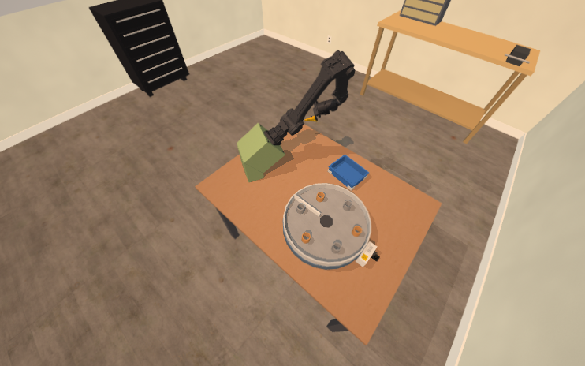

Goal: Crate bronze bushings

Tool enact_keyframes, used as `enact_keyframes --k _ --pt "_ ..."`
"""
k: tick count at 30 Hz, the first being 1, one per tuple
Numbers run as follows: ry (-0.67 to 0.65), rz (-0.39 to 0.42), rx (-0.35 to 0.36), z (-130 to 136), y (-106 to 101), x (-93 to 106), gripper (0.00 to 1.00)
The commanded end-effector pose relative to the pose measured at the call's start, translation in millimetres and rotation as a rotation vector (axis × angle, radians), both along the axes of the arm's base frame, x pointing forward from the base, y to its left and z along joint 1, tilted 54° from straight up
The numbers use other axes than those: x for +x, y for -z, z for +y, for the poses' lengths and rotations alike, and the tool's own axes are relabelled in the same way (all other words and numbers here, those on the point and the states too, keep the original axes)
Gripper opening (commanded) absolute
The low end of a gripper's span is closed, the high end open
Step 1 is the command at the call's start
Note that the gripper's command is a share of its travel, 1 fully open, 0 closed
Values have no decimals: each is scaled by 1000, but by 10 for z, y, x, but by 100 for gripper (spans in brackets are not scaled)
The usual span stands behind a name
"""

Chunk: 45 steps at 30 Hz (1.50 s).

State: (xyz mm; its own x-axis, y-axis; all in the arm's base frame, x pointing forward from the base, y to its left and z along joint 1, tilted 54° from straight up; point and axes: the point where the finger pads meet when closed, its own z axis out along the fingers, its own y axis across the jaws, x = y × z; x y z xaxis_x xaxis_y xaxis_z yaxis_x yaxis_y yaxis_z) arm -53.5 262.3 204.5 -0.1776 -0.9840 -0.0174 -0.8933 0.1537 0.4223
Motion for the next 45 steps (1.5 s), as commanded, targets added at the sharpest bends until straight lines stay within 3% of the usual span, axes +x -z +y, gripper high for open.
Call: enact_keyframes --k 1,15,19,23,26,33,36,38,42,43,45 --pt "29 4 38 -12 -57 40 100" --pt "341 76 84 -791 272 570 100" --pt "384 97 63 -872 350 662 100" --pt "475 106 111 -1074 391 793 100" --pt "539 137 97 -1201 479 922 100" --pt "696 173 132 -1534 611 1190 100" --pt "718 164 149 -1577 572 1279 100" --pt "767 187 158 -1688 667 1311 100" --pt "883 206 189 -1943 738 1540 100" --pt "913 173 205 -2046 745 1698 100" --pt "988 184 218 -2237 805 1847 100"
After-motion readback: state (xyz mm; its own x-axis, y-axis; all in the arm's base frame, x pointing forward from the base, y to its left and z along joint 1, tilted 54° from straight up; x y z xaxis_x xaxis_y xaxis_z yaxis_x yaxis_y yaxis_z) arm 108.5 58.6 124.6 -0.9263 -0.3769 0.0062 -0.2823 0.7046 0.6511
